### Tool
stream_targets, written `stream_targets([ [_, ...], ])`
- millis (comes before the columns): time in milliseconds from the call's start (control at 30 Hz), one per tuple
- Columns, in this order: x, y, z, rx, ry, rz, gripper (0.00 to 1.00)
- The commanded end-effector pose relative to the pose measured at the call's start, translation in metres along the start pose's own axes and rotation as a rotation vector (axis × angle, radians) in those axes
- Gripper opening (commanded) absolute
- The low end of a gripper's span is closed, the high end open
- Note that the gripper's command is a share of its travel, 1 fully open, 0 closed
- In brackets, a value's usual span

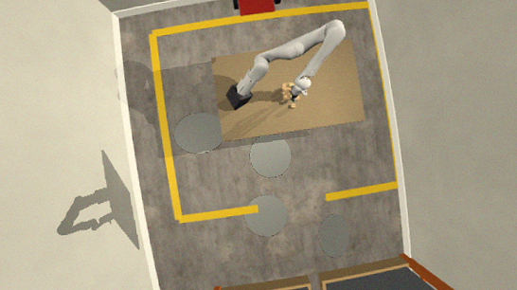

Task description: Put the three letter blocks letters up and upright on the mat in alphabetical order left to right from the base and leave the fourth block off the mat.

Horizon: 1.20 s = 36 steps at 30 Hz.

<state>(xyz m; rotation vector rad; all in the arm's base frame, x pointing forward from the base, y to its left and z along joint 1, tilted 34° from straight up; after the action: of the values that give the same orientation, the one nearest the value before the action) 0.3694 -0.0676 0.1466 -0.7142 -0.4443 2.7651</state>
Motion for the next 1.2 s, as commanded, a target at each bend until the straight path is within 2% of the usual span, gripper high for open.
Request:
stream_targets([
  [0, -0.0003, 0.0001, 0.0004, 0.0, 0.001, 0.0, 0.26],
  [933, -0.0003, 0.0001, 0.0004, 0.0, 0.001, 0.0, 0.26],
  [967, -0.0003, 0.0001, 0.0004, 0.0, 0.001, 0.0, 0.3],
  [1033, -0.0003, 0.0001, 0.0004, 0.0, 0.001, 0.0, 0.3],
  [1167, -0.0003, 0.0001, 0.0004, 0.0, 0.001, 0.0, 0.38],
])
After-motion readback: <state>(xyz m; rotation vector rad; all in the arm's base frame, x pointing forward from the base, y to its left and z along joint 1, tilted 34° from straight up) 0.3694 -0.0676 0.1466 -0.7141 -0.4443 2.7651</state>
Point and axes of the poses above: the point where the finger pads meet when closed, its own z axis back along the fingers, its own y axis across the jaws, x = y × z, the point moved 7 cm from there along z, back along the fingers, and after that the axes turned 14 degrees about -z, right-handed, at the moved point
